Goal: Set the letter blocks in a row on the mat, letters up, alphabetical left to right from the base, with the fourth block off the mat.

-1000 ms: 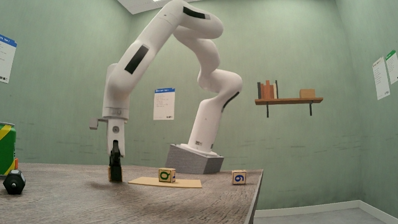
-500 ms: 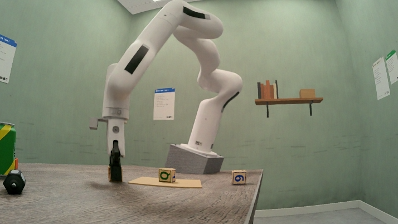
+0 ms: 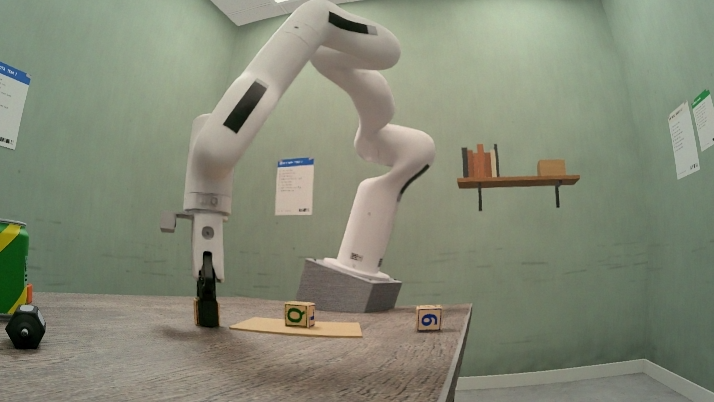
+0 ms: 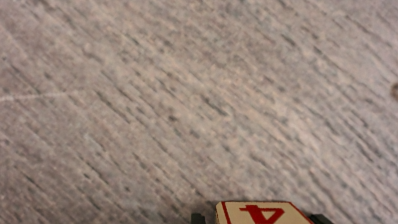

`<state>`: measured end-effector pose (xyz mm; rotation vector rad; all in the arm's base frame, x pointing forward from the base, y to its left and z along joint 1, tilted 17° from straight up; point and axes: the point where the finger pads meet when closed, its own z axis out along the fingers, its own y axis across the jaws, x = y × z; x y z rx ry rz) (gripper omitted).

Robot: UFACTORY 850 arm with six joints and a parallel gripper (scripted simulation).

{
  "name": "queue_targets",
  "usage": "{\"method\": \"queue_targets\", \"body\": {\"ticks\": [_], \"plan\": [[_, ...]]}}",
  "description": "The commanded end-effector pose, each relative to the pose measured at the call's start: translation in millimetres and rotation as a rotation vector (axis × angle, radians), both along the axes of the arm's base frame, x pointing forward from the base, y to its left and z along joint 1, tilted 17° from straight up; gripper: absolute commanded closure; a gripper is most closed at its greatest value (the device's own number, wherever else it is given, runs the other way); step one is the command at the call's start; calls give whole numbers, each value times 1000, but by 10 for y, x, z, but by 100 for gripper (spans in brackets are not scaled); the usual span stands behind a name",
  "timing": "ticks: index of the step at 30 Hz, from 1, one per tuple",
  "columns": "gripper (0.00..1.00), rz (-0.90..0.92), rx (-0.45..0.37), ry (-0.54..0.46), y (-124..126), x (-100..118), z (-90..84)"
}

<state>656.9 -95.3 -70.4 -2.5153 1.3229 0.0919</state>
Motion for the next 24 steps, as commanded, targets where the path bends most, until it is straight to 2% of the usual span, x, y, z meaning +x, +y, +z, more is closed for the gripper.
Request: {"method": "queue_targets", "body": {"ticks": [1, 9, 10, 24], "plan": [[38, 0, -1, -3, -6, 13, 13], [38, 0, -1, -3, -6, 13, 13], [59, 0, -1, -3, -6, 13, 13], [59, 0, -1, -3, -6, 13, 13]]}}
